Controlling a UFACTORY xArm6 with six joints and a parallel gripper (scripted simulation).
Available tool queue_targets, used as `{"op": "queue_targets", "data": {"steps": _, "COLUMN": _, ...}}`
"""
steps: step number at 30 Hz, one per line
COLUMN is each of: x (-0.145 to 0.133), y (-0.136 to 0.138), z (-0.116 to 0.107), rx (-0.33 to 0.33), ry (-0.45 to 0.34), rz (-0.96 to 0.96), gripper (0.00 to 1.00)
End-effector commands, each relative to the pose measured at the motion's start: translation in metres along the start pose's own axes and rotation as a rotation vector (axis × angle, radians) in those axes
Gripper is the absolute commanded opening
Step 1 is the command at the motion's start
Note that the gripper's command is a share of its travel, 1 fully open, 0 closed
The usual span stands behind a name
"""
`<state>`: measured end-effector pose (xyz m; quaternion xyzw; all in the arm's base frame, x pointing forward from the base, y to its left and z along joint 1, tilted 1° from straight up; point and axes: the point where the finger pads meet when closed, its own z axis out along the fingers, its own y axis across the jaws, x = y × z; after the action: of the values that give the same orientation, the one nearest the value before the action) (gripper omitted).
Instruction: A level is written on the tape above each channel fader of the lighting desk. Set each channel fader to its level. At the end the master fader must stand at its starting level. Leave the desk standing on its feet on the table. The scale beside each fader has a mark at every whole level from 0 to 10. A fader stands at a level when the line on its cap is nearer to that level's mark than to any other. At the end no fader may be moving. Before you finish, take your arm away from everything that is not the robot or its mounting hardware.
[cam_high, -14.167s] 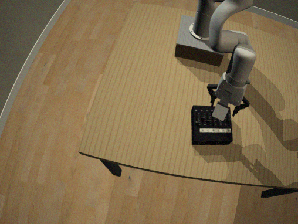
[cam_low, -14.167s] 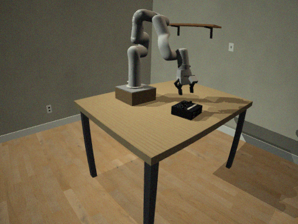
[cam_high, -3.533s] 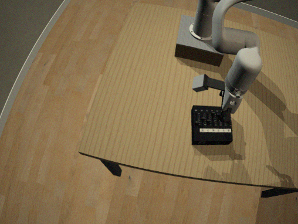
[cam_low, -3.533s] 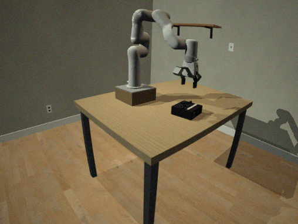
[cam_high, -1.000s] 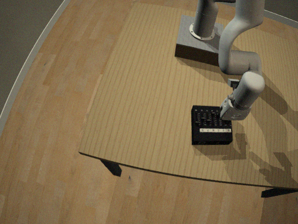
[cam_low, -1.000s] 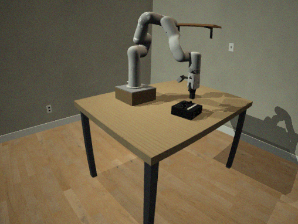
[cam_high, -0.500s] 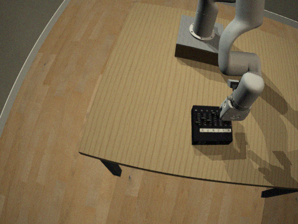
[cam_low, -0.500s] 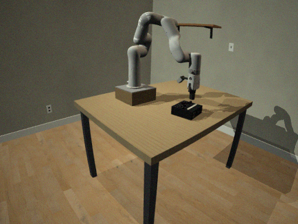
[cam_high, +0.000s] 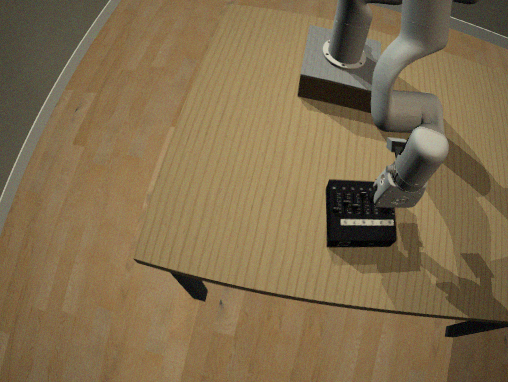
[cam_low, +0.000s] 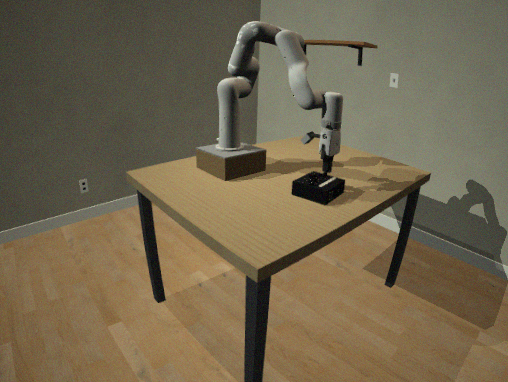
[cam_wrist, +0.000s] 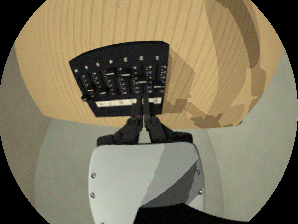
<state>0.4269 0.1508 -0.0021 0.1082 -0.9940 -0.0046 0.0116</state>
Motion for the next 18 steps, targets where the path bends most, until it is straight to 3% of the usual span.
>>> {"op": "queue_targets", "data": {"steps": 1, "x": -0.0017, "y": 0.0003, "z": 0.0017, "rx": -0.001, "ry": -0.004, "rz": 0.0, "gripper": 0.0}}
{"op": "queue_targets", "data": {"steps": 18, "x": -0.0017, "y": 0.0004, "z": 0.0081, "rx": -0.001, "ry": -0.004, "rz": 0.0, "gripper": 0.0}}
